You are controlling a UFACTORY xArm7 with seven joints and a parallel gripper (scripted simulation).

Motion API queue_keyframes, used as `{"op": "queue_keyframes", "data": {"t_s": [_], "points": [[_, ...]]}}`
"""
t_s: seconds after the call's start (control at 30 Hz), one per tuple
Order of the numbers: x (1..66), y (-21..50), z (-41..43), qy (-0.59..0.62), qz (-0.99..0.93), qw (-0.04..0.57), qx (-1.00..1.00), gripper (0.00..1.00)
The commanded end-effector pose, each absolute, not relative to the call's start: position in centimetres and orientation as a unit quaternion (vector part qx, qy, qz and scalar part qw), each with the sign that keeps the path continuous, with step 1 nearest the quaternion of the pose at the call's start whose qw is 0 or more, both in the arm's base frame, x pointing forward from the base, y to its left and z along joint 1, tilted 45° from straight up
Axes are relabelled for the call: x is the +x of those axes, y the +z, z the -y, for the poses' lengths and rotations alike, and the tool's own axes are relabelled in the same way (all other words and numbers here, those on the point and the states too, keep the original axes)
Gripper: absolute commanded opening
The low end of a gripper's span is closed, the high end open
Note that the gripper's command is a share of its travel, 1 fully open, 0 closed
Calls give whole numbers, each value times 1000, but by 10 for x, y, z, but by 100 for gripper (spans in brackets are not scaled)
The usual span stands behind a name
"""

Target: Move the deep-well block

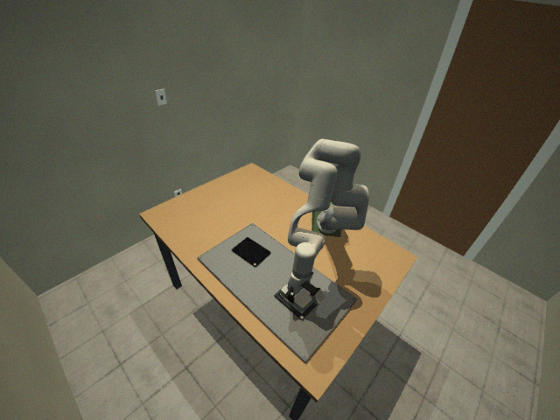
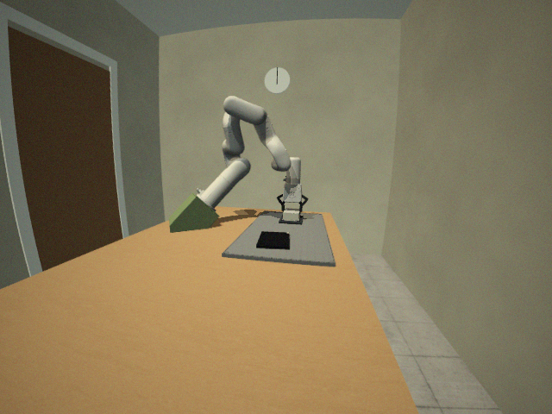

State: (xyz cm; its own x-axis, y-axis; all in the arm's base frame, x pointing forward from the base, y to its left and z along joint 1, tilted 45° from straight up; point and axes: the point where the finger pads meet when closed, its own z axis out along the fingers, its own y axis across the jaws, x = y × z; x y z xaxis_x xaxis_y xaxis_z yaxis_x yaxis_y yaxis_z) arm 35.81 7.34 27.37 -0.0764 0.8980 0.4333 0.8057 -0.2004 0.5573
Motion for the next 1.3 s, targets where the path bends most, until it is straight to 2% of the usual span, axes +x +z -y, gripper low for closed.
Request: {"op": "queue_keyframes", "data": {"t_s": [0.0, 1.27], "points": [[360, 274, -73, 378, -629, 62, 677, 100], [370, 262, -80, 378, -629, 62, 677, 100]]}}
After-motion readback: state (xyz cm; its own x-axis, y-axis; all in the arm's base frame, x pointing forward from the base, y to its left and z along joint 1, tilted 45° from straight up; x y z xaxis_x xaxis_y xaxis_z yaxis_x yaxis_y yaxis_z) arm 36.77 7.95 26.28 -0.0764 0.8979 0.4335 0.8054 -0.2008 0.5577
